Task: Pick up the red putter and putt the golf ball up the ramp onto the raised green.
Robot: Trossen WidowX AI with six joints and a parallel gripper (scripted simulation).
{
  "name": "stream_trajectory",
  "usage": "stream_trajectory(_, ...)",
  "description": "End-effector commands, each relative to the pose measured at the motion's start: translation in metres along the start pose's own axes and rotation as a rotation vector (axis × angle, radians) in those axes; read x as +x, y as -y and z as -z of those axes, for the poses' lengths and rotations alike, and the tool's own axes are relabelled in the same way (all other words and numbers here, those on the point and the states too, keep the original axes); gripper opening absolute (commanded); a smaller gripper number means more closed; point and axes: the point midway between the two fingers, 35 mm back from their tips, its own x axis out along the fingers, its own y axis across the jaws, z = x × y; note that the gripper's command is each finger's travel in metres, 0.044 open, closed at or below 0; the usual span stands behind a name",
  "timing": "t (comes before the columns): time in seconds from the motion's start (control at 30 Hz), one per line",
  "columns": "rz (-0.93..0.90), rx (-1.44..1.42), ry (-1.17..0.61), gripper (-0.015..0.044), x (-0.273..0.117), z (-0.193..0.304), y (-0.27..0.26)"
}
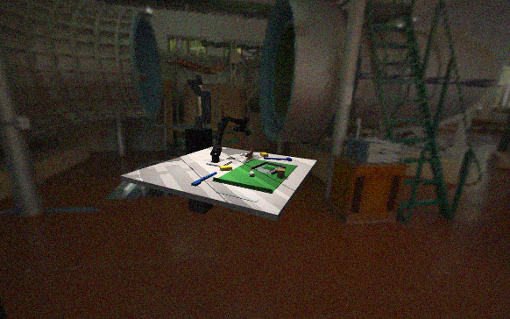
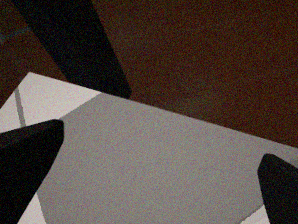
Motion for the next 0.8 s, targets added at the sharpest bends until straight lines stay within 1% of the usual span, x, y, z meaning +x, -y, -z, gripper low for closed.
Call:
stream_trajectory(0.0,0.112,-0.033,-0.068,0.0440,-0.027,0.029,0.041)
stream_trajectory(0.13,0.225,-0.061,-0.180,0.0440,-0.063,0.073,0.085)
stream_trajectory(0.3,0.317,-0.084,-0.345,0.0440,-0.114,0.134,0.123)
stream_trajectory(0.43,0.345,-0.092,-0.487,0.0440,-0.155,0.185,0.138)
stream_trajectory(0.6,0.324,-0.092,-0.653,0.0440,-0.204,0.245,0.139)
stream_trajectory(0.77,0.316,-0.091,-0.673,0.0440,-0.210,0.253,0.137)
